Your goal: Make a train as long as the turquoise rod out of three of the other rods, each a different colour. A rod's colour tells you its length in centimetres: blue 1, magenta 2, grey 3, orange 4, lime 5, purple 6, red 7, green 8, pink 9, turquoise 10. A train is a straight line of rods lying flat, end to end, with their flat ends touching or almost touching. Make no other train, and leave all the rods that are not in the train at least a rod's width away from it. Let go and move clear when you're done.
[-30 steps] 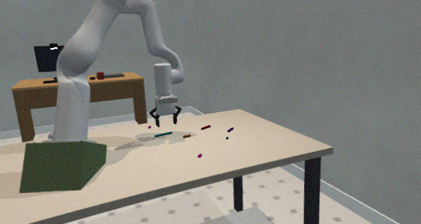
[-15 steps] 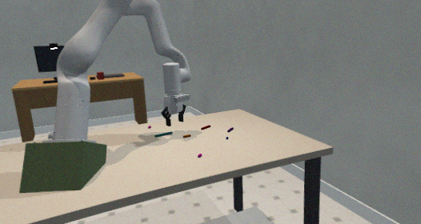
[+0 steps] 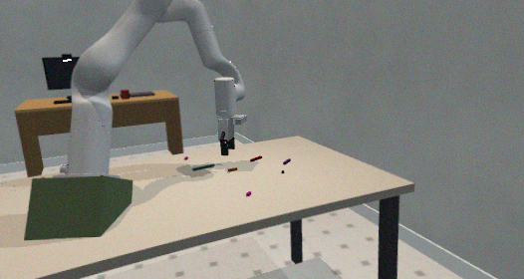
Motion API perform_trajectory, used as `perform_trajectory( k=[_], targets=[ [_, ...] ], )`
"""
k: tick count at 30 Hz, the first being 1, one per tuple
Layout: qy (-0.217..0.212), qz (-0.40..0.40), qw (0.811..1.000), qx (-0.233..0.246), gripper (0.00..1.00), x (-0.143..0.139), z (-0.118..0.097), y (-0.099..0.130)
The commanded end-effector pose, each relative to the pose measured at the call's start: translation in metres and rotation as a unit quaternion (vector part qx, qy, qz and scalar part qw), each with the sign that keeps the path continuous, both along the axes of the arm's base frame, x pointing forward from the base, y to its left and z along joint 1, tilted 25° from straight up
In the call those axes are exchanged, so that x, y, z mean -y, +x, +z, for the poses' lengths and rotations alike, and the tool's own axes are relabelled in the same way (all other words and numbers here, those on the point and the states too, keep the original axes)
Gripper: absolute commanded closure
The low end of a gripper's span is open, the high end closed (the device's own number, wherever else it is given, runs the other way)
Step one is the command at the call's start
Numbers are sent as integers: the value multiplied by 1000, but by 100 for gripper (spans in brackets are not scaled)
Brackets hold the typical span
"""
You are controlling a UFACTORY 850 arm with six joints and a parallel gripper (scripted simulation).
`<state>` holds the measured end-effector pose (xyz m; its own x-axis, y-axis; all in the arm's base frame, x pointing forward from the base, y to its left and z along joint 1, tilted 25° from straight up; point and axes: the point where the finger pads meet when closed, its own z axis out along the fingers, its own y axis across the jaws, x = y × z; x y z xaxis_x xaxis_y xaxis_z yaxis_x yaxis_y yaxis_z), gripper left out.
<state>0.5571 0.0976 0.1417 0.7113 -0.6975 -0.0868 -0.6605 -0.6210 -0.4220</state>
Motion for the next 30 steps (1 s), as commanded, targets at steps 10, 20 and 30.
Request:
perform_trajectory(
  k=[10,20,30],
  targets=[
    [-50,178,980,69,0,11,8,38],
    [-85,287,948,109,0,20,12,61],
    [-85,287,948,109,0,20,12,61]
  ],
)
